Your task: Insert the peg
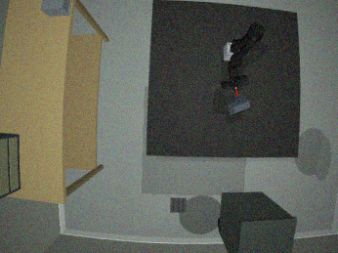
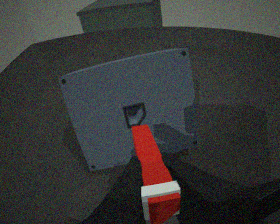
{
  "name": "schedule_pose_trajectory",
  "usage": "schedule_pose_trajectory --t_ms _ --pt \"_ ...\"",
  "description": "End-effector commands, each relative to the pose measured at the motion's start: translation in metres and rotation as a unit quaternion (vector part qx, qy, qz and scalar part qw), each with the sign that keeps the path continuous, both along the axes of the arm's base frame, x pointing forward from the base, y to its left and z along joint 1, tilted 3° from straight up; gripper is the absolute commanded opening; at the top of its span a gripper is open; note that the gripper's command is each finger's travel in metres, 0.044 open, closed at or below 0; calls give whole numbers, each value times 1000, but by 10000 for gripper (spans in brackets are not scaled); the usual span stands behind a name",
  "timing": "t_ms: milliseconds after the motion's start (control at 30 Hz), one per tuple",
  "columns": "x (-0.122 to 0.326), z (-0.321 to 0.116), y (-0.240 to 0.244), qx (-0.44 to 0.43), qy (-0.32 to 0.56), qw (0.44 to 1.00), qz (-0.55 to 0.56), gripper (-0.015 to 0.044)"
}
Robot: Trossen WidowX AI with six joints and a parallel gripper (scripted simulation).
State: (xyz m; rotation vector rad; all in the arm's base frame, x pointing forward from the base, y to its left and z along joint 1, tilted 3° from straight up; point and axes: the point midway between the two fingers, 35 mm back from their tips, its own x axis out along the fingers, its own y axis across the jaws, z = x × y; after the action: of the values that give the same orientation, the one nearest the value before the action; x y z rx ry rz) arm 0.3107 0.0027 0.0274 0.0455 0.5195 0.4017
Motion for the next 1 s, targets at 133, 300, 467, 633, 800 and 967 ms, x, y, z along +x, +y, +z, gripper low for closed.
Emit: schedule_pose_trajectory --t_ms 133,300,467,633,800,967 --pt "3 -3 1 -14 -10 1000 4 0" --pt "4 -4 2 -17 -14 1000 6 0" --pt "6 -6 3 -24 -20 999 9 0" --pt "8 -7 4 -30 -27 999 12 0" --pt "9 -9 6 -36 -34 999 14 0" --pt "12 -10 7 -38 -36 999 16 0"
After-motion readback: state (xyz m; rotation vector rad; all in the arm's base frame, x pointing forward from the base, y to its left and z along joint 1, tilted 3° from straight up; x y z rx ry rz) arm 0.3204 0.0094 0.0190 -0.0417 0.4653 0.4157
